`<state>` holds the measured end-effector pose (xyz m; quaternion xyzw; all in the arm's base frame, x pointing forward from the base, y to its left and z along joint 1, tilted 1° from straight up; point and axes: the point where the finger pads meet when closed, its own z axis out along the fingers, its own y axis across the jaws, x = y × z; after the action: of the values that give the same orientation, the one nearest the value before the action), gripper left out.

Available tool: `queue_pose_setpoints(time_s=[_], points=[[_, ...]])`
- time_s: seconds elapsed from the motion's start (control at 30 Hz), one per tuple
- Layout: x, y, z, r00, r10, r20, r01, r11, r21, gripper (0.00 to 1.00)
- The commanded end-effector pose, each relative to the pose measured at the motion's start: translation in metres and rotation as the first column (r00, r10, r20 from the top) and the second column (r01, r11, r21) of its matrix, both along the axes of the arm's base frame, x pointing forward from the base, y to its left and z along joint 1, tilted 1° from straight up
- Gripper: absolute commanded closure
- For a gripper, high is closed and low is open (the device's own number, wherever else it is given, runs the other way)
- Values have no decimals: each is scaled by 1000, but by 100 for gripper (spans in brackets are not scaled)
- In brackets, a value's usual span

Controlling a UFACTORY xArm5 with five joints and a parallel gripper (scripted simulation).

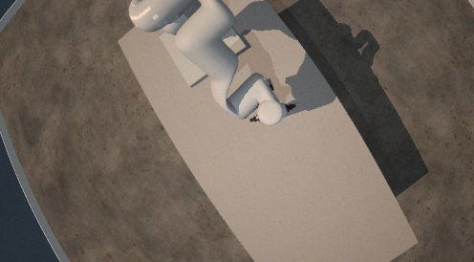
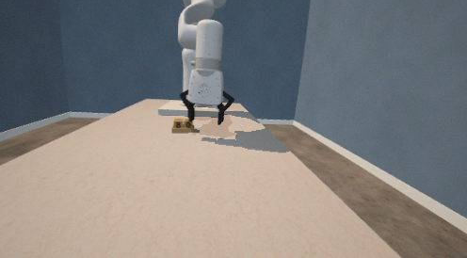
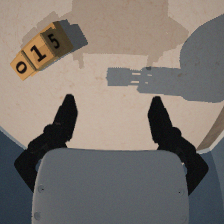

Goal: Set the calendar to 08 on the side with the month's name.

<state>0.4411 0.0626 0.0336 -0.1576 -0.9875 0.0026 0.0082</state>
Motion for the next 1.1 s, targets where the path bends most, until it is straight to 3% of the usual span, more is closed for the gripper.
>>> queue_pose_setpoints(time_s=[0.0, 0.2, 0.3, 0.43, 0.6, 0.7, 0.9, 0.97, 1.07], points=[[2, -3, 1, 999, -49, 4, 49, 999, 0, 0], [2, -10, 1, 969, -246, 5, 246, 969, -2, 0], [4, -28, 1, 967, -254, 5, 254, 967, -2, 0], [4, -30, 1, 960, -279, 5, 279, 960, -2, 0], [4, -33, 1, 926, -379, 5, 379, 926, -3, 0], [5, -38, 1, 873, -488, 6, 488, 873, -5, 0], [6, -57, 1, 864, -504, 6, 504, 864, -4, 0], [7, -58, 1, 841, -541, 6, 541, 841, -5, 0], [7, -63, 1, 769, -639, 7, 639, 769, -6, 0]])
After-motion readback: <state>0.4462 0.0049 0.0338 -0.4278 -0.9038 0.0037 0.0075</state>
